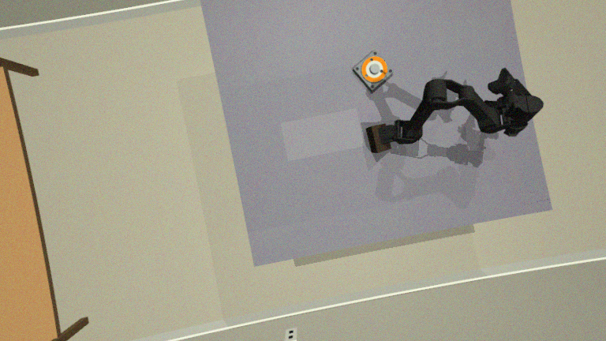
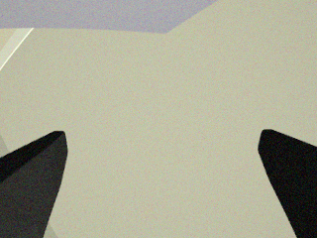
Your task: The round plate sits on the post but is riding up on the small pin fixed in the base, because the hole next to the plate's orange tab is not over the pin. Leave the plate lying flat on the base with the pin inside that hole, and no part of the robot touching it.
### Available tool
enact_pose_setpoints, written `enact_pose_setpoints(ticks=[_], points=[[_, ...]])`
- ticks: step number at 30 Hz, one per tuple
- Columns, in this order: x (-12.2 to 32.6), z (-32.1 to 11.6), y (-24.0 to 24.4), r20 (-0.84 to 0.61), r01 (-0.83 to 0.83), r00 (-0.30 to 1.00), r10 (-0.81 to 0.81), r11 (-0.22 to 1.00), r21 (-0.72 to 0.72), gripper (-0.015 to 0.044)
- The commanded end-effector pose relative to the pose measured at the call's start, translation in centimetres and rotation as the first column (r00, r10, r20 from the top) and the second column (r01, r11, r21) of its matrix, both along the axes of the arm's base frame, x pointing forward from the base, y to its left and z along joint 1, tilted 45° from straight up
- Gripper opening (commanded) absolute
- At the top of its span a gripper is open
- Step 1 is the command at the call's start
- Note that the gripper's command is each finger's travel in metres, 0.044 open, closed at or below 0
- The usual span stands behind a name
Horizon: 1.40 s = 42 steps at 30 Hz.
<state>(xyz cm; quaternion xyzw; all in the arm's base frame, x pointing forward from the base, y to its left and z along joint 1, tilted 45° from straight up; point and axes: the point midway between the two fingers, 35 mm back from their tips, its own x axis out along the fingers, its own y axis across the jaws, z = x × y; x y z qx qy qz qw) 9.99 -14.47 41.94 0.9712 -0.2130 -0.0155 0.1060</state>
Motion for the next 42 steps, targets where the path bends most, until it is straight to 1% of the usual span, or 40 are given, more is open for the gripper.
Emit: enact_pose_setpoints(ticks=[1,2,5,8,10,12,15,16,17,18,19,21,24,25,27,29,31,32,34,36,40,42], points=[[0.1,0.1,-0.1,0.013,-0.005,1.0,0.005,1.0,0.013,0.0374],[0.2,0.3,-0.2,0.05,-0.022,0.999,0.019,0.998,0.054,0.0347],[1.3,1.2,-1.5,0.253,-0.139,0.965,0.067,0.949,0.282,0.0269],[2.8,1.7,-3.0,0.428,-0.286,0.902,0.053,0.816,0.502,0.019],[3.1,1.6,-3.4,0.461,-0.319,0.887,0.039,0.773,0.548,0.0137],[4.4,1.4,-4.6,0.532,-0.403,0.847,-0.016,0.635,0.659,0.0085],[6.9,0.3,-6.3,0.585,-0.51,0.798,-0.142,0.359,0.782,0.0006],[7.8,-0.2,-6.7,0.584,-0.534,0.789,-0.189,0.259,0.805,0.0],[8.0,-0.2,-6.6,0.585,-0.539,0.787,-0.194,0.245,0.806,0.0],[8.3,-0.2,-6.4,0.586,-0.551,0.783,-0.209,0.205,0.809,0.0],[9.1,-0.4,-6.3,0.58,-0.567,0.778,-0.242,0.128,0.814,0.0],[11.2,-2.0,-6.9,0.528,-0.58,0.779,-0.337,-0.069,0.811,0.0],[14.6,-4.9,-7.0,0.39,-0.562,0.799,-0.458,-0.34,0.754,0.0],[14.8,-5.0,-7.0,0.382,-0.562,0.8,-0.463,-0.352,0.749,0.0],[16.2,-6.1,-6.6,0.317,-0.554,0.804,-0.502,-0.442,0.705,0.0],[18.2,-8.1,-5.8,0.199,-0.534,0.812,-0.548,-0.563,0.631,0.0],[20.2,-10.7,-4.7,0.049,-0.498,0.819,-0.571,-0.668,0.553,0.0],[21.1,-12.0,-3.9,-0.029,-0.481,0.817,-0.575,-0.71,0.514,0.0],[21.6,-13.0,-3.4,-0.082,-0.471,0.813,-0.576,-0.734,0.489,0.0],[22.9,-15.5,-1.7,-0.227,-0.445,0.79,-0.569,-0.788,0.425,0.0],[24.3,-21.1,2.8,-0.513,-0.413,0.674,-0.532,-0.847,0.335,0.0],[24.4,-21.9,3.5,-0.552,-0.41,0.647,-0.526,-0.85,0.329,0.0]])
